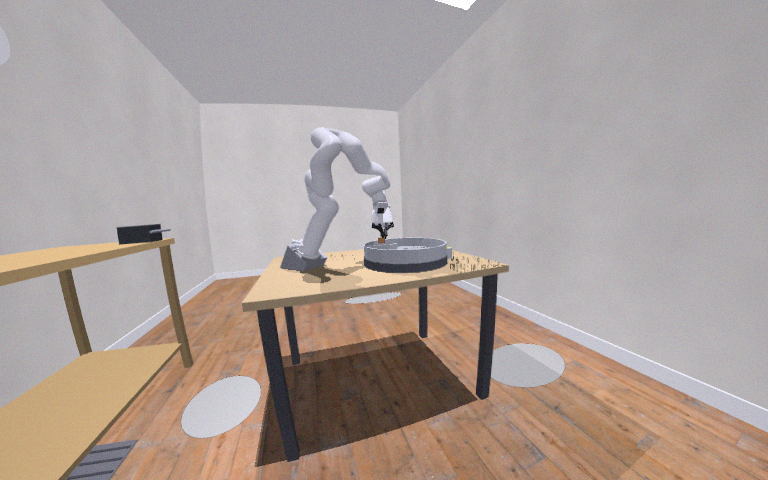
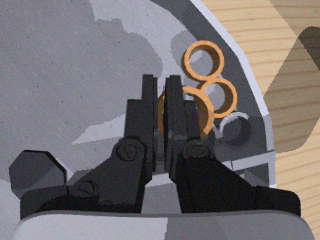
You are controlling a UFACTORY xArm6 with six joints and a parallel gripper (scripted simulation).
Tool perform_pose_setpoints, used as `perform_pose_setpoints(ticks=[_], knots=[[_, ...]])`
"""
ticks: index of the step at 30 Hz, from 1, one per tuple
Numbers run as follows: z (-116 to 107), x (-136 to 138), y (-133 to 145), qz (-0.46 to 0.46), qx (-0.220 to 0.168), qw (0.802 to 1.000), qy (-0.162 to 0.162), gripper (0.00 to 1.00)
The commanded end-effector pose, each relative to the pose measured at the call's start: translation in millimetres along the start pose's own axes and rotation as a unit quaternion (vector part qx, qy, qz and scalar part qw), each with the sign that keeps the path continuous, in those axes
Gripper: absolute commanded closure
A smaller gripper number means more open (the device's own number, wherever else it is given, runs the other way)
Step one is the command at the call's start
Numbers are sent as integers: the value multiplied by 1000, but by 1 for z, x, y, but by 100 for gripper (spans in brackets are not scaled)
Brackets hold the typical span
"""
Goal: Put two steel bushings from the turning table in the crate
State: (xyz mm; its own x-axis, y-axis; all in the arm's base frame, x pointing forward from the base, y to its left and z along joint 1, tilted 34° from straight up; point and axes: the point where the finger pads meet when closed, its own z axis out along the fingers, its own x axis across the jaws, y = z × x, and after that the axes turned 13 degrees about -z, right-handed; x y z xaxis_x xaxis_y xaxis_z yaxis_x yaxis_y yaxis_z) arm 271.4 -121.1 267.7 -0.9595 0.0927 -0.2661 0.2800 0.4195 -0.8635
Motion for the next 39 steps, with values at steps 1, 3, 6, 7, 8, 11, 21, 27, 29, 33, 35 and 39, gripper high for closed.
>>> perform_pose_setpoints(ticks=[1,3,6,7,8,11,21,27,29,33,35,39], knots=[[-10,2,-8,1,1,1000,-1,100],[-11,2,-8,1,1,1000,-1,100],[-12,2,-9,1,1,1000,-1,100],[-12,2,-9,1,1,1000,-1,100],[-12,2,-9,1,1,1000,-1,100],[-12,2,-9,1,1,1000,-1,100],[-13,0,-9,1,1,1000,-1,100],[-25,-35,-2,1,1,1000,-1,100],[-32,-53,1,1,1,1000,-1,100],[-41,-81,7,1,1,1000,-1,100],[-44,-88,8,1,1,1000,-1,100],[-53,-115,13,1,1,1000,-1,100]])
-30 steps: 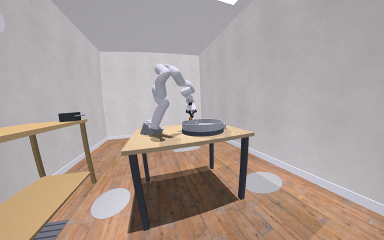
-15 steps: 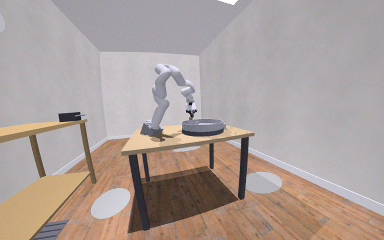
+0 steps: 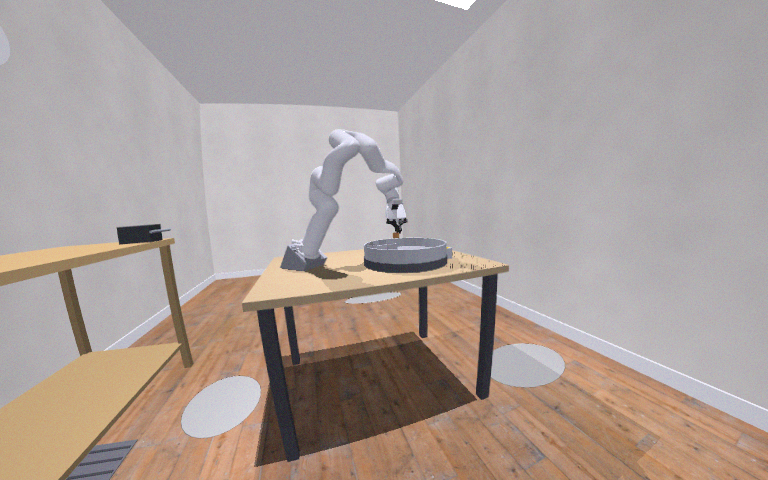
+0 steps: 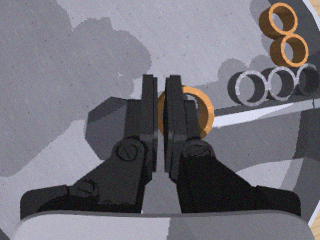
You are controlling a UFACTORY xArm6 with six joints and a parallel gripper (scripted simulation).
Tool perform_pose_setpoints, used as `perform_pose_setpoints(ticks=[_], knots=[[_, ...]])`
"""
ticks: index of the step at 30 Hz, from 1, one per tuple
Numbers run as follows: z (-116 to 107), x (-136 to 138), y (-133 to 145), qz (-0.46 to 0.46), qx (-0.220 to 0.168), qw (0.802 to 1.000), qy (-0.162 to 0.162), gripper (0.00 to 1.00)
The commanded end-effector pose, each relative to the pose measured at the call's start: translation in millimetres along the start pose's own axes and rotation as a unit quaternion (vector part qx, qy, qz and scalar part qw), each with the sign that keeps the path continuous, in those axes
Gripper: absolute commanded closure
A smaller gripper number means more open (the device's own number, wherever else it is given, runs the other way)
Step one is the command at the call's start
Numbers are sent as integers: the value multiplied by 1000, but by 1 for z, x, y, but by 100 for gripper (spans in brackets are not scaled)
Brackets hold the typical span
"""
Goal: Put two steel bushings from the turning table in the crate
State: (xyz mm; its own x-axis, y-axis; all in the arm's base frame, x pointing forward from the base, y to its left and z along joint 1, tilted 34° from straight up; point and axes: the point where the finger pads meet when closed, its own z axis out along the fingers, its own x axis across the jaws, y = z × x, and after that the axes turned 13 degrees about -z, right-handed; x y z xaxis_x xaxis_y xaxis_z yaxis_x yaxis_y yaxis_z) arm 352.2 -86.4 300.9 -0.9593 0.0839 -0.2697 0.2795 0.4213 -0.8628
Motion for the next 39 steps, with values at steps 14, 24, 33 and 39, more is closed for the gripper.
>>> perform_pose_setpoints(ticks=[14,24,33,39], knots=[[-17,-53,9,1,2,1000,4,100],[-6,-55,18,1,2,1000,4,100],[2,-57,24,1,2,1000,4,100],[2,-57,24,1,2,1000,4,100]])
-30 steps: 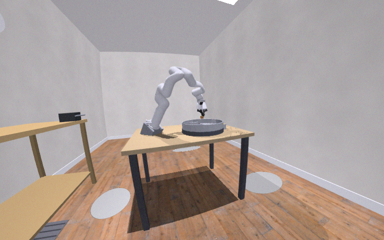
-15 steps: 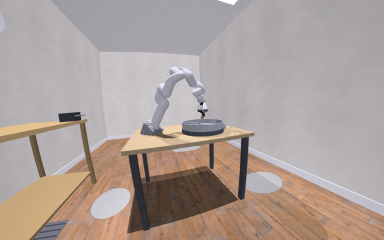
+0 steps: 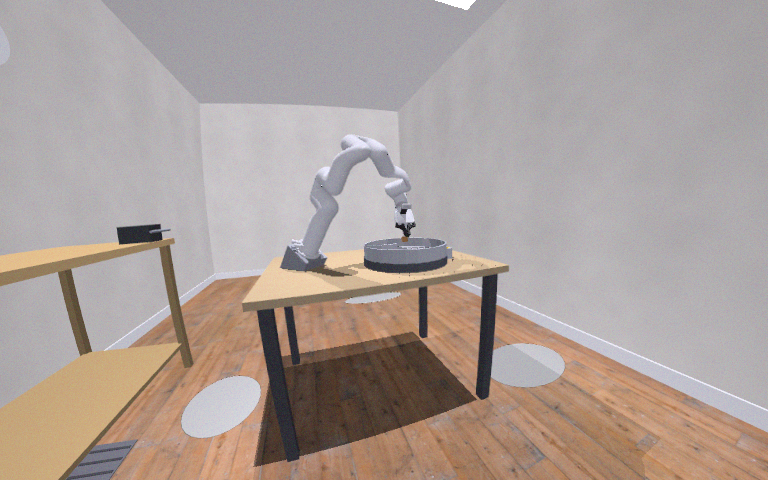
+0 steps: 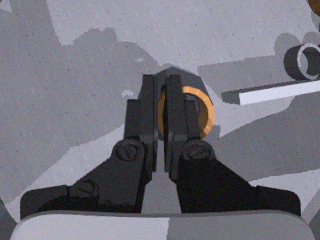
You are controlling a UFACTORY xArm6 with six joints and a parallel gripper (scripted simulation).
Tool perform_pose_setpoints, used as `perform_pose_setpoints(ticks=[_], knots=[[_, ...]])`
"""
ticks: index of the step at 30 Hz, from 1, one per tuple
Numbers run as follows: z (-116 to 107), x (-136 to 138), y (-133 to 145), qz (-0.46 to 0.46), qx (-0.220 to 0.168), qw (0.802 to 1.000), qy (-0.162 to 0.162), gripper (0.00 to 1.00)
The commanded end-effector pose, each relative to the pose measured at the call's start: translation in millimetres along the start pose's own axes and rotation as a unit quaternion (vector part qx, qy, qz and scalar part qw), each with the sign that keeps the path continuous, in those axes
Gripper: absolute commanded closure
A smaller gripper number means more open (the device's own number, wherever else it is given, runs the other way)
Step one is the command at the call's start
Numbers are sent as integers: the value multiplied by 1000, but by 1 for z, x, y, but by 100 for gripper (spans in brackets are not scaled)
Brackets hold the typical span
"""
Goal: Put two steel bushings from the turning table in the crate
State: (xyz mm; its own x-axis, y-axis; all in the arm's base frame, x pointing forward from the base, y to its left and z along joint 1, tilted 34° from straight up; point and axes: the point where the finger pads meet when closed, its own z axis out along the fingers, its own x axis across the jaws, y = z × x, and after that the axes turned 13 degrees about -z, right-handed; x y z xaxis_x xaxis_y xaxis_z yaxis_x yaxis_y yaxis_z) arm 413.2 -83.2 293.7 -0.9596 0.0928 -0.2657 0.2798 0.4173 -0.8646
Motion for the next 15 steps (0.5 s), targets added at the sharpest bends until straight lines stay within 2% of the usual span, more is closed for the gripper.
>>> perform_pose_setpoints(ticks=[1,15], knots=[[-1,-1,-1,1,-1,1000,-1,100],[5,-2,4,1,-1,1000,-1,100]])
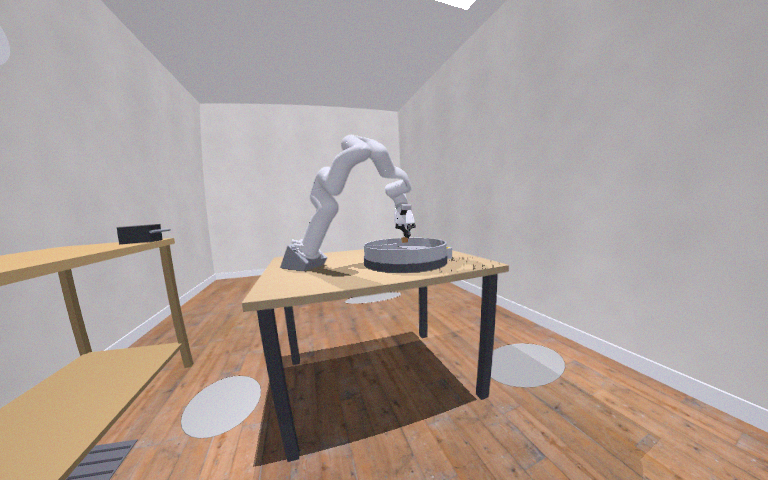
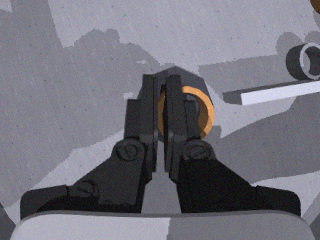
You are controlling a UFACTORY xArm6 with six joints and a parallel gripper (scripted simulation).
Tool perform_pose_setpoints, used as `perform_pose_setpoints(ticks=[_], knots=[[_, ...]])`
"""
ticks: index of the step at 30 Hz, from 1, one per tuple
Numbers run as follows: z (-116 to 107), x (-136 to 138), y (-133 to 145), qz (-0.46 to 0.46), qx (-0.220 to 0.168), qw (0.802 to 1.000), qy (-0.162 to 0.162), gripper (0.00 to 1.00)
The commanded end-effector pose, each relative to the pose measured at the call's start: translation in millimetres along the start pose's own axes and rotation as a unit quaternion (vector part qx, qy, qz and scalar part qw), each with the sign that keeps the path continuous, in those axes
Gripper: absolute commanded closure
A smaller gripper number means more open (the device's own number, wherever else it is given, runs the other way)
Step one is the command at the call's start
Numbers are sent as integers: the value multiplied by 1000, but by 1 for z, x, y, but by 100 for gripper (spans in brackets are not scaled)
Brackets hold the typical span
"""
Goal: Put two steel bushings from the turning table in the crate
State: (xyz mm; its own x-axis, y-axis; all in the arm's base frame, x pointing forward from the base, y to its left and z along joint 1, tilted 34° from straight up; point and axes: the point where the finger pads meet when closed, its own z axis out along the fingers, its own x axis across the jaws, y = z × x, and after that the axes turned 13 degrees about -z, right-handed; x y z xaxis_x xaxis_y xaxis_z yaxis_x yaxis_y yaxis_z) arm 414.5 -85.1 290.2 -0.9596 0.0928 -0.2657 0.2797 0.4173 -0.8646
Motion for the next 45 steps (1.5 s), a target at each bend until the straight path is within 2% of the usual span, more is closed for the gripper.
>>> perform_pose_setpoints(ticks=[1,21,45], knots=[[3,-1,3,1,-1,1000,-1,100],[25,-5,20,1,-1,1000,-1,100],[26,-6,21,1,-1,1000,-1,100]])
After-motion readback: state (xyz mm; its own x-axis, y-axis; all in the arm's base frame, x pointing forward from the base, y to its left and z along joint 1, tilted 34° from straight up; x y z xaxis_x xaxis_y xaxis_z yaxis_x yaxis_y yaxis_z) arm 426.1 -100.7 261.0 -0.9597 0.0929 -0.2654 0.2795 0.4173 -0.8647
